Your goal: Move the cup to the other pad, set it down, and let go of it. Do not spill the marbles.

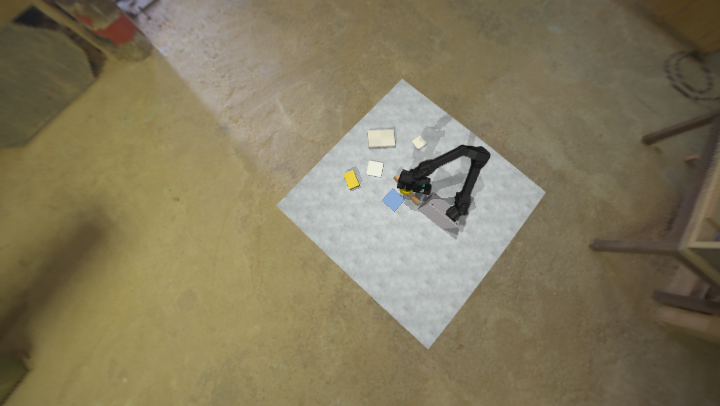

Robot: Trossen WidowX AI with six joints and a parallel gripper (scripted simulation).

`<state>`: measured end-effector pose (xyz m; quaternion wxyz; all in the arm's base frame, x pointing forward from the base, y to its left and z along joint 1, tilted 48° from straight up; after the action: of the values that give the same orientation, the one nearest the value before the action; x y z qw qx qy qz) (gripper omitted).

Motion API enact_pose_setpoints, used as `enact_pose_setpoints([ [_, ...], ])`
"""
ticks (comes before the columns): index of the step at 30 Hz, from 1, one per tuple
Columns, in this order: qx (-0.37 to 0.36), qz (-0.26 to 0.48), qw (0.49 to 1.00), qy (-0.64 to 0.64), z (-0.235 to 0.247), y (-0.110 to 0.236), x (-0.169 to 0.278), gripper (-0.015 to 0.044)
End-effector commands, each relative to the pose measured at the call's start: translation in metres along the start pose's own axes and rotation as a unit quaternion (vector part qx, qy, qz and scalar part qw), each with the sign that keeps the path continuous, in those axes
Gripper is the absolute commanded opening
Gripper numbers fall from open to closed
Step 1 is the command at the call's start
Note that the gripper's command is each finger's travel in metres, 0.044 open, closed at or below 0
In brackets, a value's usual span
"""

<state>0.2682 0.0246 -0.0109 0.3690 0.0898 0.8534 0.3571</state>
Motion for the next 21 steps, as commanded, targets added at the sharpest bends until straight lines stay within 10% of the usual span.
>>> enact_pose_setpoints([
  [1, 0.003, -0.002, 1.000, 0.004, -0.009, 0.000, -0.005, 0.0000],
  [21, 0.004, -0.003, 1.000, 0.005, -0.038, 0.001, -0.028, 0.0000],
])
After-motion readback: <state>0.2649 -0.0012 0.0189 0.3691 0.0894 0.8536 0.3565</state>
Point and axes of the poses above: the point midway between the two fingers, 35 mm back from their tips, its own y axis back along the fingers, its own z axis across the jaws, x = y × z, the point moved 1 cm from there along y, back along the fingers, and after that the axes turned 14 degrees about y, right-handed, at the moved point
